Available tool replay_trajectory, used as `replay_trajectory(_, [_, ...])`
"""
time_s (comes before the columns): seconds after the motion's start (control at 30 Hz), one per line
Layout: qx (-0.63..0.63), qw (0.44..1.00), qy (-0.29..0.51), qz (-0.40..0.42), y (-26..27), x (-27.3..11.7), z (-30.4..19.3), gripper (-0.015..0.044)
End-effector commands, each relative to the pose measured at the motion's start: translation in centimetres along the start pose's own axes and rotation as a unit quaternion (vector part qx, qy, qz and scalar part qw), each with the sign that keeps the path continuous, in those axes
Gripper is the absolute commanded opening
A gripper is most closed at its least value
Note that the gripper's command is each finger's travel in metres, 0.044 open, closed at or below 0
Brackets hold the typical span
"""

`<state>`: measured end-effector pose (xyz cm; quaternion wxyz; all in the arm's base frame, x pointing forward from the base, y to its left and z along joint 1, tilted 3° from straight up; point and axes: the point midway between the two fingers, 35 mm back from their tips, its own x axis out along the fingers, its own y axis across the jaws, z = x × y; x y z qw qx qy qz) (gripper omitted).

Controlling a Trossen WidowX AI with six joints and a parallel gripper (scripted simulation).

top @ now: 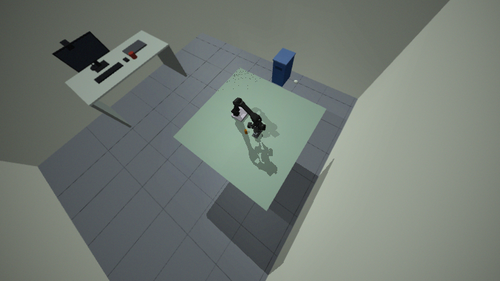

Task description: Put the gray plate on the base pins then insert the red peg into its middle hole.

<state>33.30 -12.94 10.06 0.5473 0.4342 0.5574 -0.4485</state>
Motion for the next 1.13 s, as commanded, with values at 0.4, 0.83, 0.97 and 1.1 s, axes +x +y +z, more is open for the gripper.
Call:
replay_trajectory(0.4, [-0.003, 1.000, -0.002, -0.001, -0.1, -0.6, -0.2, 0.0150])
replay_trajectory(0.83, [-0.003, 1.000, -0.002, -0.001, -0.2, -1.2, -0.6, 0.0150])
replay_trajectory(0.97, [-0.003, 1.000, -0.002, -0.001, -0.3, -1.4, -0.7, 0.0150])
replay_trajectory(1.1, [-0.003, 1.000, -0.002, -0.001, -0.3, -1.6, -0.8, 0.0150])
